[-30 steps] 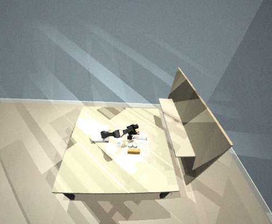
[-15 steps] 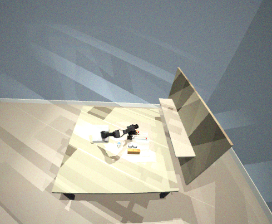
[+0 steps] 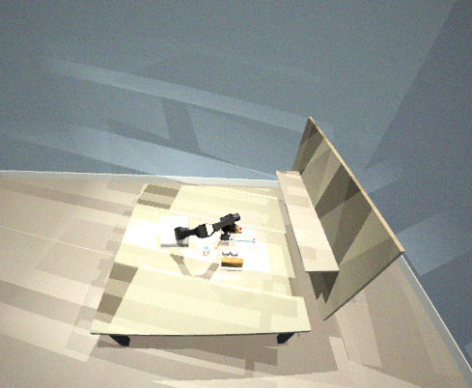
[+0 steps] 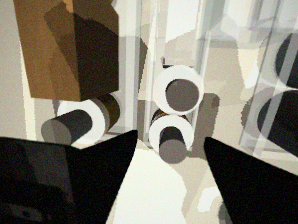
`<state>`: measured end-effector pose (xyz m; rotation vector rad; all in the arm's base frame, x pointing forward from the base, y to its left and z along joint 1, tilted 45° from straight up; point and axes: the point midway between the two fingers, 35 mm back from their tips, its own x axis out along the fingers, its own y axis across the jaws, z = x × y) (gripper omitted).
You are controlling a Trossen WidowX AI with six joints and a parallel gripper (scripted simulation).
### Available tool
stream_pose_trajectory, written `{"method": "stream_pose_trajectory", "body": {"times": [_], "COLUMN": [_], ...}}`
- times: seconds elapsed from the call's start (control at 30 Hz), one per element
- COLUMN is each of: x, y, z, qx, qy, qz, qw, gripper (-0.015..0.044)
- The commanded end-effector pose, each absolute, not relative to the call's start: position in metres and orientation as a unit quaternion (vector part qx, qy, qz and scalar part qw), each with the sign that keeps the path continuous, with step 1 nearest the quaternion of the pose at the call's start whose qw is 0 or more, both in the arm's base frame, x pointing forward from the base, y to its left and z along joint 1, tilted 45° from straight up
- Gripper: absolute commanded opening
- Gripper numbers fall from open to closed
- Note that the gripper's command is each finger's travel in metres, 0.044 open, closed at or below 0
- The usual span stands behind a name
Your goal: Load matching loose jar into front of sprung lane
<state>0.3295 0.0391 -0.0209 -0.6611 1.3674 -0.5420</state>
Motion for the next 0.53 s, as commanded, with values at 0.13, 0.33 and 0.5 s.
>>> {"method": "stream_pose_trajectory", "body": {"times": [0.13, 0.33, 0.5], "x": [0.325, 0.305, 0.287], "y": [0.042, 0.042, 0.040], "z": [-0.018, -0.020, -0.021], "qx": [-0.291, -0.291, -0.291], "qy": [0.612, 0.612, 0.613], "qz": [-0.244, -0.243, -0.243], "qw": [0.694, 0.694, 0.693], "gripper": [0.0281, 0.0281, 0.0281]}}
